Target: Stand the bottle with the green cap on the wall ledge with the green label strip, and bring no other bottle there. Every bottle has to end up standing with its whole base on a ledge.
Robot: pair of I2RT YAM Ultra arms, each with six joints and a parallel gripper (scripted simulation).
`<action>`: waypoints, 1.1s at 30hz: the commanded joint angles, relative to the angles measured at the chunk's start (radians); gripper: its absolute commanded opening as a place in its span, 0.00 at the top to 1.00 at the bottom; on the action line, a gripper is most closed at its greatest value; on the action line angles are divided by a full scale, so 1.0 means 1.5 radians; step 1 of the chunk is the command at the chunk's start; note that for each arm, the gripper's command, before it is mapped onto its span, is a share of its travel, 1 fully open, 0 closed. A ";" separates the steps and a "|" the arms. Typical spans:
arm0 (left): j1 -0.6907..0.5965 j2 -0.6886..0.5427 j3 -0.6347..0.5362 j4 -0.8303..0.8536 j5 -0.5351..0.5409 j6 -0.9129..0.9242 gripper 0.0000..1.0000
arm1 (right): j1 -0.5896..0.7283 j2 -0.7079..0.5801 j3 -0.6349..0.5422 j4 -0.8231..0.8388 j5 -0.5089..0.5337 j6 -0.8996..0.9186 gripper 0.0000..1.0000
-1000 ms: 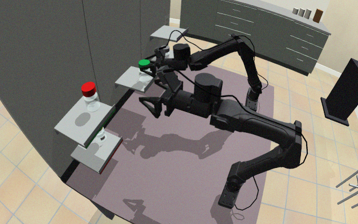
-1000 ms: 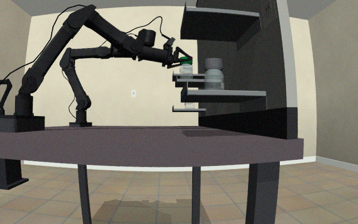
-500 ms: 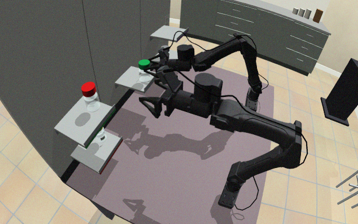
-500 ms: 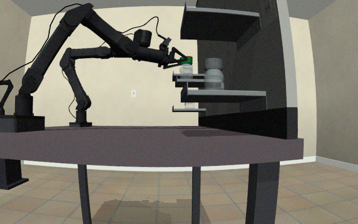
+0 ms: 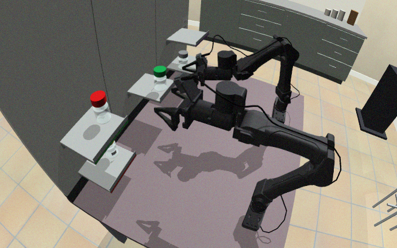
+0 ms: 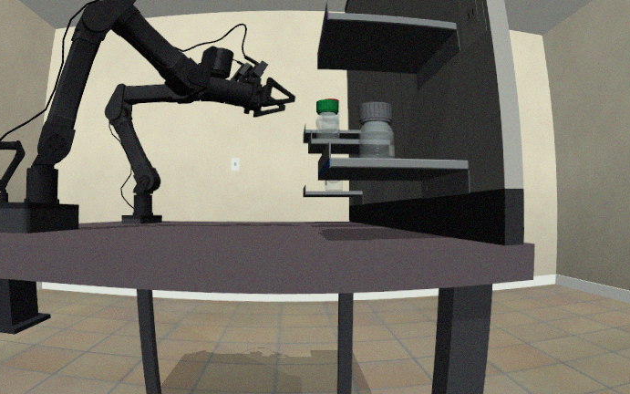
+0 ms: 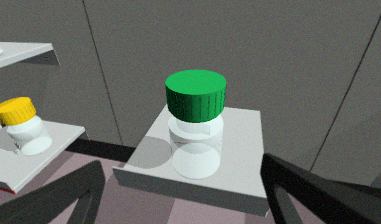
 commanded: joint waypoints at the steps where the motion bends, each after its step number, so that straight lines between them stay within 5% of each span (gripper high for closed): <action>1: -0.004 -0.013 0.008 0.025 -0.002 -0.002 0.00 | 0.004 -0.037 -0.014 0.016 0.023 -0.004 0.11; 14: -0.004 -0.013 0.008 0.025 -0.002 -0.002 0.00 | -0.036 -0.123 -0.068 -0.047 -0.013 -0.022 0.11; 20: -0.004 -0.013 0.008 0.025 -0.002 -0.002 0.00 | -0.144 -0.297 -0.134 -0.141 -0.080 -0.037 0.11; 33: -0.004 -0.013 0.008 0.025 -0.002 -0.002 0.00 | -0.366 -0.473 -0.100 -0.277 -0.234 -0.041 0.11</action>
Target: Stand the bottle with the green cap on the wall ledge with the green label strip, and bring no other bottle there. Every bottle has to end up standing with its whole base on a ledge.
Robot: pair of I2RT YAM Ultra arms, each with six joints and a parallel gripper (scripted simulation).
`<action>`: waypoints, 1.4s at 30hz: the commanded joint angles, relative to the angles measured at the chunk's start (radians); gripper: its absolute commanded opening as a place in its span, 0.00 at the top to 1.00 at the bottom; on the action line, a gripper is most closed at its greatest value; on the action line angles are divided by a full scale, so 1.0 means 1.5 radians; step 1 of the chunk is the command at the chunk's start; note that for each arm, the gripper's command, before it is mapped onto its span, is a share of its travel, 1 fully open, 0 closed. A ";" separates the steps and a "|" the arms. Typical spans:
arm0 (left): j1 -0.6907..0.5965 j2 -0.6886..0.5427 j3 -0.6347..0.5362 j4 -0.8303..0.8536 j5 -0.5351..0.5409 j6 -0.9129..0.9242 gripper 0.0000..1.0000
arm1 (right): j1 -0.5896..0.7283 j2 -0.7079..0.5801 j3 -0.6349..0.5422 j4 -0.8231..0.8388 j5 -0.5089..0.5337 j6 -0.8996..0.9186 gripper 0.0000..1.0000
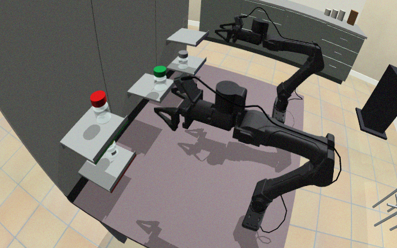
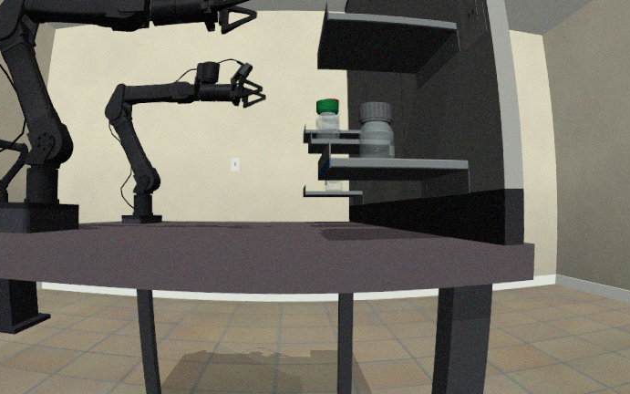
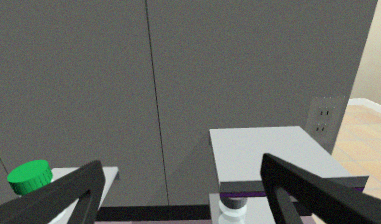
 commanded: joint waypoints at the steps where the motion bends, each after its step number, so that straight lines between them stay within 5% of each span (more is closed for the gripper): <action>1: -0.004 -0.013 0.008 0.025 -0.002 -0.002 0.00 | -0.040 -0.024 0.026 -0.066 -0.071 -0.006 0.11; 12: -0.004 -0.013 0.008 0.025 -0.002 -0.002 0.00 | -0.104 -0.035 0.051 -0.078 -0.099 -0.007 0.11; 23: -0.099 0.015 -0.014 0.070 -0.126 -0.001 0.00 | -0.023 -0.040 0.117 -0.303 -0.127 -0.019 0.11; 33: -0.357 0.183 0.007 0.166 -0.296 -0.030 0.00 | 0.192 -0.045 0.345 -0.674 -0.157 -0.039 0.11; 42: -0.431 0.297 0.060 0.187 -0.333 -0.043 0.00 | 0.297 -0.015 0.485 -0.833 -0.144 -0.035 0.11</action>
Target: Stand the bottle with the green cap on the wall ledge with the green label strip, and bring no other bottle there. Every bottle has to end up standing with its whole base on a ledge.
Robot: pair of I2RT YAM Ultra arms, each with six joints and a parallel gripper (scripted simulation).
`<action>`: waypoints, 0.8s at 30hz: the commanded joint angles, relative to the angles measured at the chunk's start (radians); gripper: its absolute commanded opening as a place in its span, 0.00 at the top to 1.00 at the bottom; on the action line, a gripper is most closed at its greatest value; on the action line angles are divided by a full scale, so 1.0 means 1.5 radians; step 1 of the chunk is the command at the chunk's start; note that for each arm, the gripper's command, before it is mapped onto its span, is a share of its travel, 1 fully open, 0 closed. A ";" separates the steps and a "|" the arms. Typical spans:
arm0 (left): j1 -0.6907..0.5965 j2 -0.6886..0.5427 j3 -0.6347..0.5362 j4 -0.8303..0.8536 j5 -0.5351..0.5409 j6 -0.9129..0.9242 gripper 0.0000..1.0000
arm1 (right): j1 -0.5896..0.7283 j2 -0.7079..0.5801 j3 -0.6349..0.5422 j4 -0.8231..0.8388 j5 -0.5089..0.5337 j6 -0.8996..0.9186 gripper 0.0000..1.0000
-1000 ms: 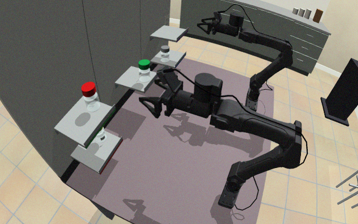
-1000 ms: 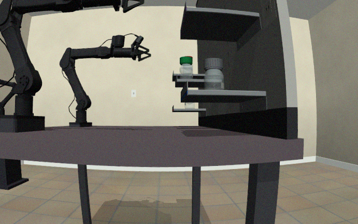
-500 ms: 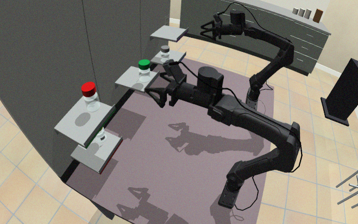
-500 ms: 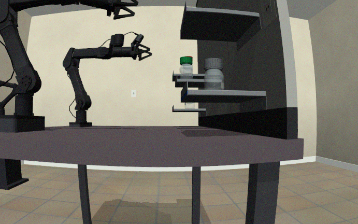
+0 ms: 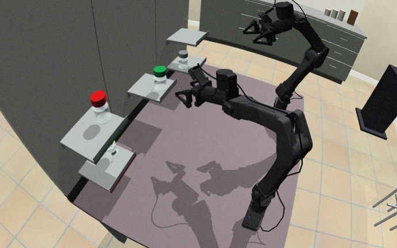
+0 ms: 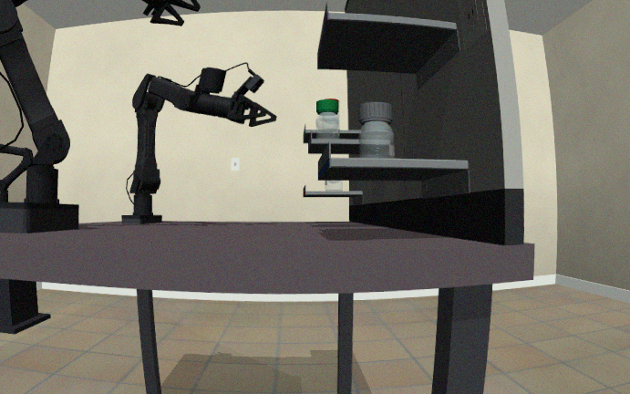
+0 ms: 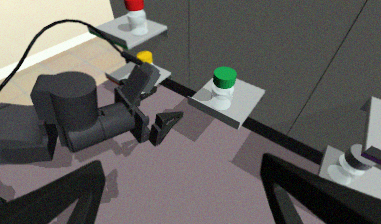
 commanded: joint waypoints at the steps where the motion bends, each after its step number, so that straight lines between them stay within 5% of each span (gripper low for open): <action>1: -0.021 0.010 0.053 0.047 -0.035 -0.015 0.00 | 0.029 0.010 0.044 -0.099 0.004 -0.001 0.11; 18: -0.030 0.035 0.075 0.051 -0.033 -0.012 0.00 | 0.045 0.017 0.063 -0.097 0.012 0.004 0.11; 19: -0.030 0.035 0.075 0.055 -0.032 -0.006 0.06 | 0.045 0.017 0.063 -0.097 0.012 0.004 0.11; 24: -0.013 0.069 0.077 0.152 0.002 0.015 0.06 | 0.045 0.017 0.063 -0.097 0.012 0.004 0.11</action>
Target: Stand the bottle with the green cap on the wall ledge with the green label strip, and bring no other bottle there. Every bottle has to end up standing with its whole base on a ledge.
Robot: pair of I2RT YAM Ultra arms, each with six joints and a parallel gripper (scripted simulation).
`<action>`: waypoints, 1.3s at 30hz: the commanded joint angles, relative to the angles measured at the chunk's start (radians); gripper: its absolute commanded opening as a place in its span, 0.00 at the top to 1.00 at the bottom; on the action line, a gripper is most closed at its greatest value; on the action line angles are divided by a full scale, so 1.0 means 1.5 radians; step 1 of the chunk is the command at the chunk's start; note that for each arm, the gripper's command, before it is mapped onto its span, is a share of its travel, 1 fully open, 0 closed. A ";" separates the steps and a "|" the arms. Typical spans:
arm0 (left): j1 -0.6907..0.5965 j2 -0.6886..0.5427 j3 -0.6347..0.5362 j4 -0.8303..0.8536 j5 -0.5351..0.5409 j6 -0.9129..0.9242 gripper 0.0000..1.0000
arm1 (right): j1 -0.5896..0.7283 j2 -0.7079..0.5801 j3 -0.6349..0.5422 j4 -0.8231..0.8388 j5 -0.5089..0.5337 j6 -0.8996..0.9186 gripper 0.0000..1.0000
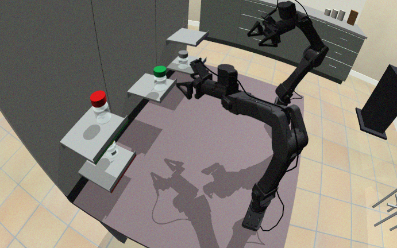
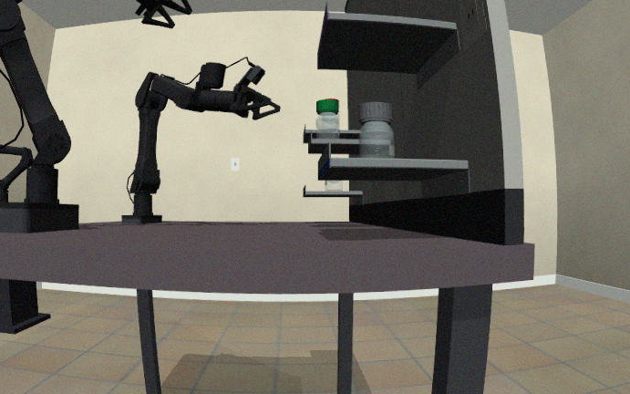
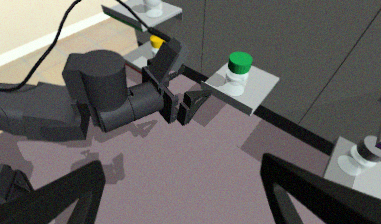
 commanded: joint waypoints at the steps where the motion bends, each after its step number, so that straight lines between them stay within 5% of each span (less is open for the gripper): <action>1: 0.020 0.033 0.033 0.106 0.027 0.019 0.06 | 0.005 0.008 0.015 -0.014 0.009 0.004 0.11; 17: 0.065 0.216 0.121 0.230 0.071 0.034 0.06 | 0.005 0.008 0.015 -0.014 0.009 0.004 0.11; 39: 0.070 0.225 0.189 0.163 0.076 0.034 0.06 | 0.002 0.002 0.008 -0.014 0.009 0.004 0.11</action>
